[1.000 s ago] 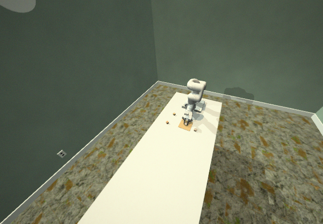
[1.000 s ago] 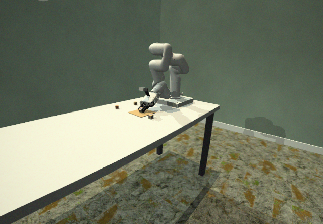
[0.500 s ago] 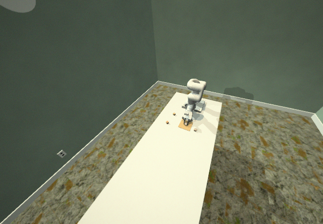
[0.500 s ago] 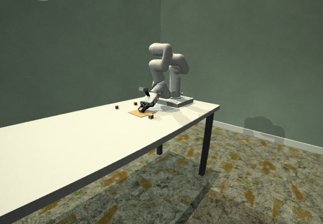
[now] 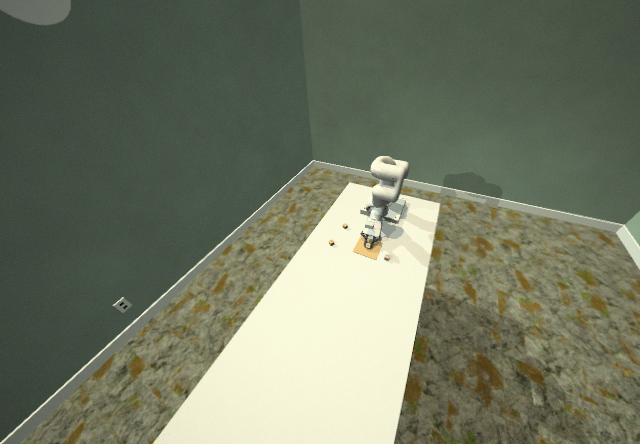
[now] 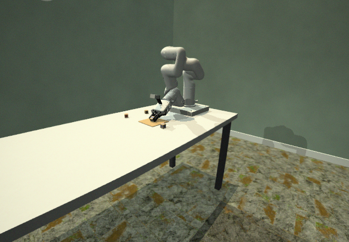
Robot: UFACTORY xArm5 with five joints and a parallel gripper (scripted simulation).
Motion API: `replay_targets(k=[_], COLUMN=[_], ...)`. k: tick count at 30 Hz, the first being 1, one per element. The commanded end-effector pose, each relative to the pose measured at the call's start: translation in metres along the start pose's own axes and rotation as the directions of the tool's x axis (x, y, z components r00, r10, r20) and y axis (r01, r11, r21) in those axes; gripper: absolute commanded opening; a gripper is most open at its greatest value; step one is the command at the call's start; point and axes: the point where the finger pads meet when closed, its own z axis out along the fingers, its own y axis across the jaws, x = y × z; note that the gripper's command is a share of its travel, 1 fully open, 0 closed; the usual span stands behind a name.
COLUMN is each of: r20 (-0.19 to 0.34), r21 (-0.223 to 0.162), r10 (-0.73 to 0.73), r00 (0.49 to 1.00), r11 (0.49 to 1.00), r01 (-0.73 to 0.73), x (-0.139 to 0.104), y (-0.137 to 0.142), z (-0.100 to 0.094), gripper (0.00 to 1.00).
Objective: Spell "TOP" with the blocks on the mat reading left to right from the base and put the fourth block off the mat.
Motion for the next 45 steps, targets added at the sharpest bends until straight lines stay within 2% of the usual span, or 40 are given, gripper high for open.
replay_targets(k=[1,2,7,8,12,13,45], r20=[-0.002,-0.002,-0.002,-0.002,-0.002,-0.002,-0.002], r21=[0.0,0.0,0.0,0.0,0.0,0.0,0.0], r10=[0.0,0.0,0.0,0.0,0.0,0.0,0.0], r00=[1.0,1.0,1.0,1.0,1.0,1.0,1.0], r11=[1.0,1.0,1.0,1.0,1.0,1.0,1.0], r01=[0.0,0.0,0.0,0.0,0.0,0.0,0.0], x=[0.0007,0.0007,0.0007,0.0007,0.0007,0.0007,0.0007], y=[0.0,0.0,0.0,0.0,0.0,0.0,0.0], z=[-0.0001,-0.0001,-0.0001,-0.0001,-0.0001,-0.0001,-0.0001], gripper=[0.26,0.3,0.34,0.38,0.38,0.42,0.42])
